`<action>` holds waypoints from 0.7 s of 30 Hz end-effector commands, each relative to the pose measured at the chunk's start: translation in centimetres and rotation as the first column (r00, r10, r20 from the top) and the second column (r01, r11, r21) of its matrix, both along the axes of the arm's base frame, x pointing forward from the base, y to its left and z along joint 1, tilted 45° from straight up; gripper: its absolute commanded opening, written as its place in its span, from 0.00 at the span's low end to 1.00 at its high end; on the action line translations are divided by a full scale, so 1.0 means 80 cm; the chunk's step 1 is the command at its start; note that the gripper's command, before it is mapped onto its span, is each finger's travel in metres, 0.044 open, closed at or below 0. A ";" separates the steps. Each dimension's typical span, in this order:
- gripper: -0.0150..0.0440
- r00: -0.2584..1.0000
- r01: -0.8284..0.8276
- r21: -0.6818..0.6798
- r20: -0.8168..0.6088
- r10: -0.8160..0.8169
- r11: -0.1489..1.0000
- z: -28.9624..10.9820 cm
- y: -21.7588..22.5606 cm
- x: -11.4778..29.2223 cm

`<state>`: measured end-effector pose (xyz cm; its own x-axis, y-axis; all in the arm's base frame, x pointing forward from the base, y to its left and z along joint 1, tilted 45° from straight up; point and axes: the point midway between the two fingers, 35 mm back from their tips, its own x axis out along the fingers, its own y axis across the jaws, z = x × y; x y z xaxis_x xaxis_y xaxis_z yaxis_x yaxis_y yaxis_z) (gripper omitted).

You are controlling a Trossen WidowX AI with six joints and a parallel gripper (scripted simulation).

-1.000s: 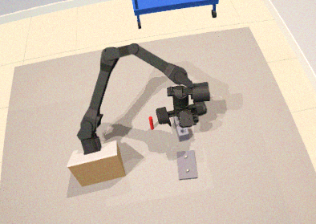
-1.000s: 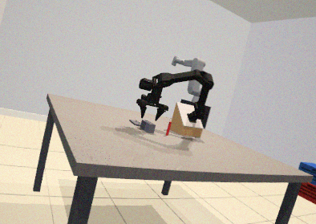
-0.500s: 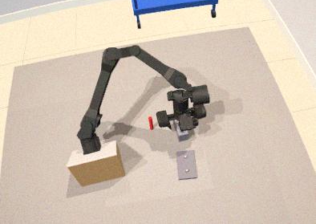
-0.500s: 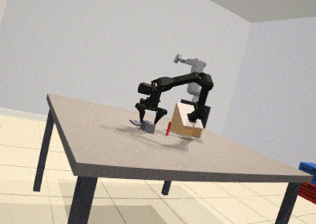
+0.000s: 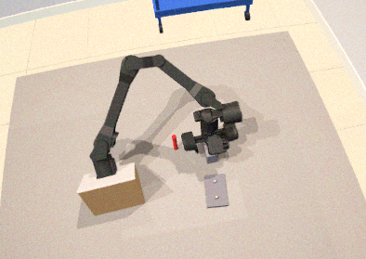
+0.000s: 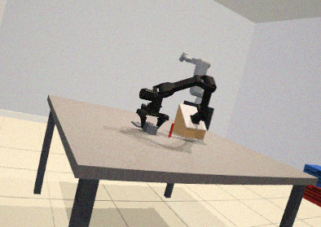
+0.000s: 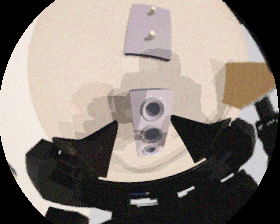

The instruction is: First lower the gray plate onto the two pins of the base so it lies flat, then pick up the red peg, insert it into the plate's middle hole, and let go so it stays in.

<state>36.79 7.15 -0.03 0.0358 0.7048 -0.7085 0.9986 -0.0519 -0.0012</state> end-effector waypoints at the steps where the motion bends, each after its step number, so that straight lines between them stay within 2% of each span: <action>1: 1.00 1.000 -0.003 0.005 -0.011 0.003 1.000 -0.008 0.009 -0.004; 2: 1.00 1.000 -0.003 0.005 -0.011 0.003 1.000 -0.008 0.009 -0.004; 13: 0.51 1.000 -0.003 0.005 -0.011 0.003 1.000 -0.008 0.009 -0.004; 20: 0.43 1.000 -0.003 0.005 -0.011 0.003 1.000 -0.008 0.009 -0.004; 21: 0.39 1.000 -0.003 0.005 -0.011 0.003 1.000 -0.008 0.009 -0.004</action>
